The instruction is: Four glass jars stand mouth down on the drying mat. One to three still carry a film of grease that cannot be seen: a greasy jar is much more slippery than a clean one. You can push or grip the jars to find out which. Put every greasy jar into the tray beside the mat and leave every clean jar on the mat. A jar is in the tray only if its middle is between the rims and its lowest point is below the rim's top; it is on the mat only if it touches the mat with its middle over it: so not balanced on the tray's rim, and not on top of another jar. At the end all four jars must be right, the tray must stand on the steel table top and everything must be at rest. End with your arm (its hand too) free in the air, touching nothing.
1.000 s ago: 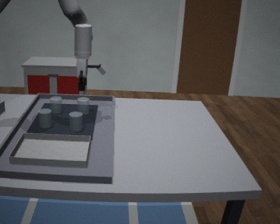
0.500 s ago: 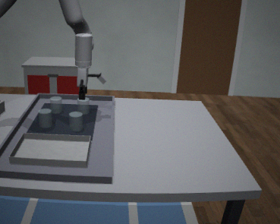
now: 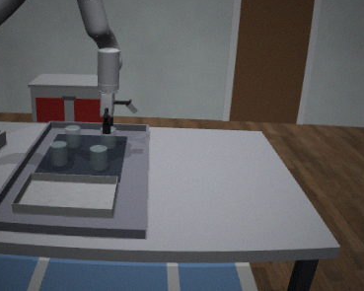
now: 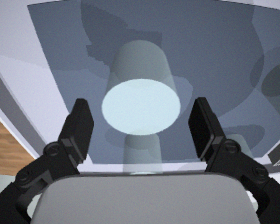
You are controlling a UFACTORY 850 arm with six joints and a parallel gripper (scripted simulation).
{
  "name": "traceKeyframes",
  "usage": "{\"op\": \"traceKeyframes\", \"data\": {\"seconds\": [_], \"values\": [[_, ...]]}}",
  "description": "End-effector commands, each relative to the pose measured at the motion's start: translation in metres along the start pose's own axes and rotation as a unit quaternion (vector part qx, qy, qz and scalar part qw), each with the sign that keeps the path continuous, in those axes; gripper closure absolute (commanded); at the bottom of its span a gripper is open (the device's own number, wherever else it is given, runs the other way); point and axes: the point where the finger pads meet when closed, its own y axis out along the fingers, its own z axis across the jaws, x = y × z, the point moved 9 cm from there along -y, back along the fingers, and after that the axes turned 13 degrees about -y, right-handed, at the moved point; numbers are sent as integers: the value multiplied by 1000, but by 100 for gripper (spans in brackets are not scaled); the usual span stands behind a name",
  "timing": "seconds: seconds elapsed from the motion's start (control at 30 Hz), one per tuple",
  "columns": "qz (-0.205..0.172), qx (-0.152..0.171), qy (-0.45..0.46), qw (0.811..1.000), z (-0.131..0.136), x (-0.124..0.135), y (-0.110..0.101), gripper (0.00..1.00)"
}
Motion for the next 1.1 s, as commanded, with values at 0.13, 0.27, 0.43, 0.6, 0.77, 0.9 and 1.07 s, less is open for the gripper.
{"op": "traceKeyframes", "data": {"seconds": [0.13, 0.27, 0.43, 0.6, 0.77, 0.9, 1.07], "values": [[1, 0, 0, 1000, 0, -1, 16, 0], [1, 0, 0, 1000, 0, -1, 20, 0], [1, 0, 0, 1000, 0, -1, 30, 0], [1, 0, 0, 1000, 0, -1, 32, 0], [1, 0, 0, 1000, 0, -1, 32, 11], [1, 0, 0, 1000, 0, -1, 32, 11], [1, 0, 0, 1000, 0, -1, 32, 11]]}}
